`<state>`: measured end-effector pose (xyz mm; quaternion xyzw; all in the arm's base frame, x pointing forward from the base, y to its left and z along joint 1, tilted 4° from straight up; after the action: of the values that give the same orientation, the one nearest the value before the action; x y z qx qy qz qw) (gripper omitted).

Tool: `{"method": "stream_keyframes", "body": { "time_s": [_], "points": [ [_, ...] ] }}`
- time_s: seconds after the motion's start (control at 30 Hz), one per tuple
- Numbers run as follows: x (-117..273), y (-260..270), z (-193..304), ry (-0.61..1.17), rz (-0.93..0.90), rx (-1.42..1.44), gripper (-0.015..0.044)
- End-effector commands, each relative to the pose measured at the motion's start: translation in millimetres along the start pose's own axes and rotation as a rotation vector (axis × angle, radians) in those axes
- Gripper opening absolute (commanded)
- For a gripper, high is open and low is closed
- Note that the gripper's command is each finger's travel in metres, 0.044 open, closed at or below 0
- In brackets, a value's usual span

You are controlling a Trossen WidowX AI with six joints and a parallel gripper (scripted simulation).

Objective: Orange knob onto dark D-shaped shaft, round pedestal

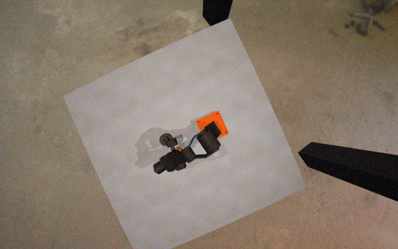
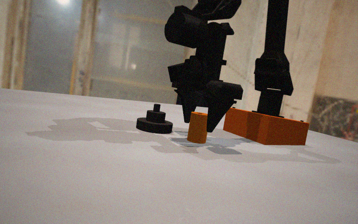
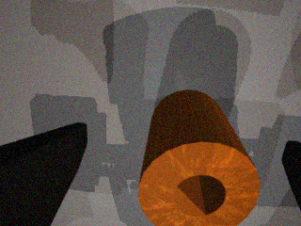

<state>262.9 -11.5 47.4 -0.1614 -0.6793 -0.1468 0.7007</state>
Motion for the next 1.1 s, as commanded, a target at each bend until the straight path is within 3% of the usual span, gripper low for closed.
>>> {"method": "stream_keyframes", "body": {
  "time_s": [0.0, 0.33, 0.67, 0.87, 1.07],
  "points": [
    [-9.2, -1.5, 2.4, 0.010, 0.007, 0.002, 0.0440],
    [-22.3, -2.4, 4.0, 0.010, 0.008, 0.002, 0.0440],
    [-22.3, -2.4, 4.0, 0.010, 0.008, 0.002, 0.0177],
    [-22.3, -2.4, 4.0, 0.010, 0.008, 0.002, 0.0138],
    [-2.0, 0.0, -1.6, 0.009, 0.007, 0.002, 0.0000]
  ]
}}
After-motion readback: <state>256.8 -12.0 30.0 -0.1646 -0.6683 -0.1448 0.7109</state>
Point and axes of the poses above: the point midway between the two fingers, 35 mm back from their tips, its own x axis back along the fingers, its own y axis across the jaws, z = x × y, the point moved 6 cm from there along x, back along the fingers, and after that the axes turned 10 degrees about -x, right-handed, at the moved point
